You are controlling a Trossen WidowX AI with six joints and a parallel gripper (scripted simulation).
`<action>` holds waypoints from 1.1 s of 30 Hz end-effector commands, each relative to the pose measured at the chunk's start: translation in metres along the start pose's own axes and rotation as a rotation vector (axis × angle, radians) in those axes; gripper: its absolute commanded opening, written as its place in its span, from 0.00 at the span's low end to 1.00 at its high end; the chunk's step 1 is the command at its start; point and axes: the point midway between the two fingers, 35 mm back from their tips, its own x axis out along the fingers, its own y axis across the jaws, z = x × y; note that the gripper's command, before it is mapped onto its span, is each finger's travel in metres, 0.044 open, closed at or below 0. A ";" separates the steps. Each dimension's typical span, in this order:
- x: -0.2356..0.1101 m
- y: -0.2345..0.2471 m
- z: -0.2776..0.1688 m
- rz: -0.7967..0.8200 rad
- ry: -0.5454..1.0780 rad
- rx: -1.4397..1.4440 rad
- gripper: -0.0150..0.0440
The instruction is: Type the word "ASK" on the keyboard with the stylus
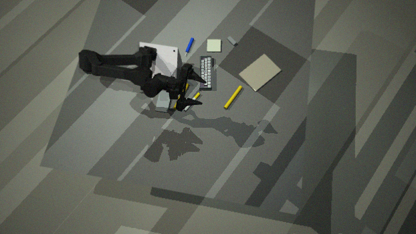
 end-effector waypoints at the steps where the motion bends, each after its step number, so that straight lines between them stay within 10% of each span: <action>1: 0.002 0.000 -0.002 -0.001 0.010 0.002 0.96; 17: 0.036 0.043 -0.249 -0.170 0.954 -0.115 0.25; 33: -0.060 0.038 -0.396 -0.380 1.566 -0.820 0.25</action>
